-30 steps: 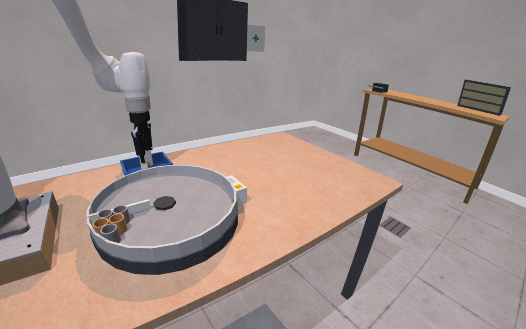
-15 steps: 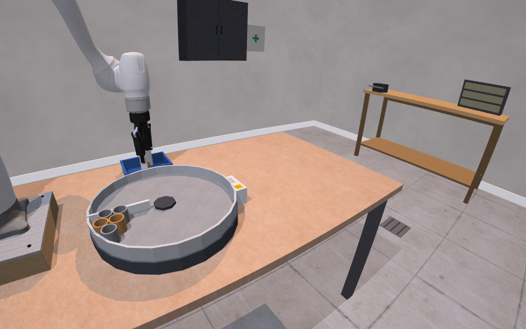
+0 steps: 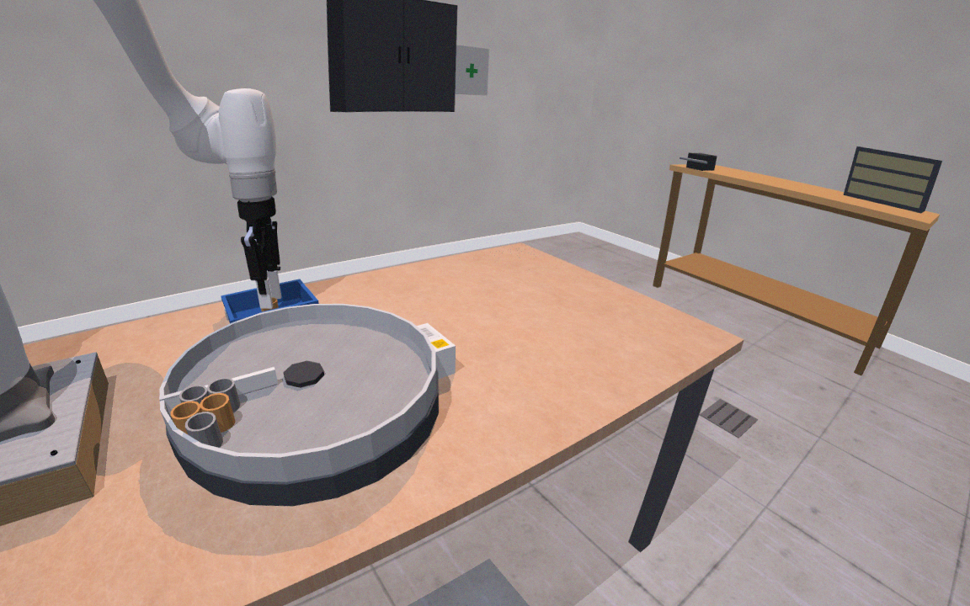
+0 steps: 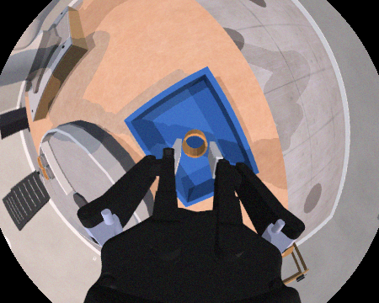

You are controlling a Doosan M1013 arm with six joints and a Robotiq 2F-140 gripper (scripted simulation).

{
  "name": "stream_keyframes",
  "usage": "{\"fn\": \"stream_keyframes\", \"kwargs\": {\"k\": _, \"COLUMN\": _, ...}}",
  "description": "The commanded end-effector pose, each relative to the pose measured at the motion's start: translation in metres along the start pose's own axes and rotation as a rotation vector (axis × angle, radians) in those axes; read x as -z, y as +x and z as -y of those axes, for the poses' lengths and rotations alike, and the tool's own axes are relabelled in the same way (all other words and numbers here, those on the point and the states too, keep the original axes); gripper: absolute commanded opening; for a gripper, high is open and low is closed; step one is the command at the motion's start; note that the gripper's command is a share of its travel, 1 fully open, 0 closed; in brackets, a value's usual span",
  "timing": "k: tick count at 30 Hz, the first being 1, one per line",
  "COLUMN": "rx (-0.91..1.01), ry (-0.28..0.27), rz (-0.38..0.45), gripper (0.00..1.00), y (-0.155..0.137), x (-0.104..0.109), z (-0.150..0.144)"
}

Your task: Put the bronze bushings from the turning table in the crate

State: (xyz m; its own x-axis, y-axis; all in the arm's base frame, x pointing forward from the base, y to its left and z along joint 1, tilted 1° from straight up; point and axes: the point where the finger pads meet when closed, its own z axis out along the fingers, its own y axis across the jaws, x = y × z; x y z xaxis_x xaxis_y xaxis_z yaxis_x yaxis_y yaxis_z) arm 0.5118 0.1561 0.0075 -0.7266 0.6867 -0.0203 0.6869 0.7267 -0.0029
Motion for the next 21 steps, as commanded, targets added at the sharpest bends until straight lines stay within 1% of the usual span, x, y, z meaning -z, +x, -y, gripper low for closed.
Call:
{"fn": "stream_keyframes", "kwargs": {"k": 1, "rx": 0.000, "ry": 0.000, "rz": 0.000, "gripper": 0.28, "y": 0.000, "x": 0.012, "z": 0.000}}
{"fn": "stream_keyframes", "kwargs": {"k": 8, "rx": 0.000, "ry": 0.000, "rz": 0.000, "gripper": 0.28, "y": 0.000, "x": 0.045, "z": 0.000}}
{"fn": "stream_keyframes", "kwargs": {"k": 10, "rx": 0.000, "ry": 0.000, "rz": 0.000, "gripper": 0.28, "y": 0.000, "x": 0.045, "z": 0.000}}
{"fn": "stream_keyframes", "kwargs": {"k": 16, "rx": 0.000, "ry": 0.000, "rz": 0.000, "gripper": 0.28, "y": 0.000, "x": 0.069, "z": 0.000}}
{"fn": "stream_keyframes", "kwargs": {"k": 21, "rx": 0.000, "ry": 0.000, "rz": 0.000, "gripper": 0.28, "y": 0.000, "x": 0.079, "z": 0.000}}
